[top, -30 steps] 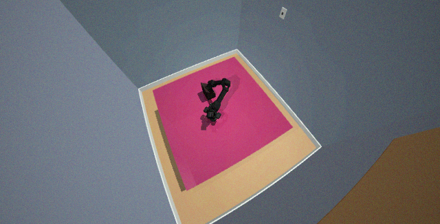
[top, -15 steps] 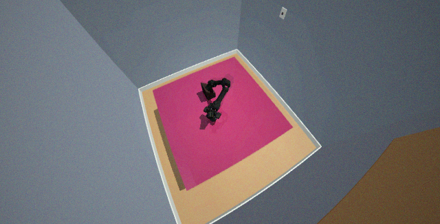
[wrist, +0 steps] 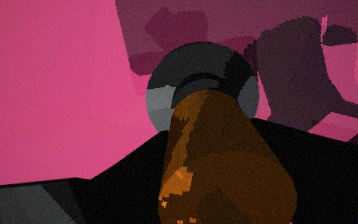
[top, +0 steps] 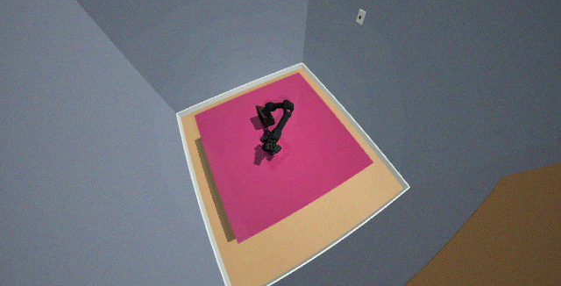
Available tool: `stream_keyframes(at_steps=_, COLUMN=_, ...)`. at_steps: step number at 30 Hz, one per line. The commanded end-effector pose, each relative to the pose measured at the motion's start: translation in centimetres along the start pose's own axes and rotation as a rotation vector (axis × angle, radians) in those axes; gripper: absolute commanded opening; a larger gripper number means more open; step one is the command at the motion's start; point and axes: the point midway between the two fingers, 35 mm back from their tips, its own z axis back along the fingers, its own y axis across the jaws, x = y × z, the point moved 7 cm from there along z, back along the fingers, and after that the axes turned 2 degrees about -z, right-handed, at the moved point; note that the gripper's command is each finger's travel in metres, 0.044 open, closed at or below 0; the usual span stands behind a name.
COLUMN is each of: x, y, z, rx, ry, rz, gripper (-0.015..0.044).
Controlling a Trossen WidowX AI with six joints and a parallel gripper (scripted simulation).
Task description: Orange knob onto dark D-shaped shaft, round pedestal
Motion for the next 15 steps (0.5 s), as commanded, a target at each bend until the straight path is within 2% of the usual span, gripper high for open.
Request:
stream_keyframes(at_steps=1, x=-0.01, y=-0.03, z=-0.12, rx=0.001, ry=-0.001, rz=-0.011, gripper=0.0)
stream_keyframes(at_steps=15, x=-0.06, y=-0.08, z=-0.08, rx=0.001, ry=-0.001, rz=-0.011, gripper=0.0)
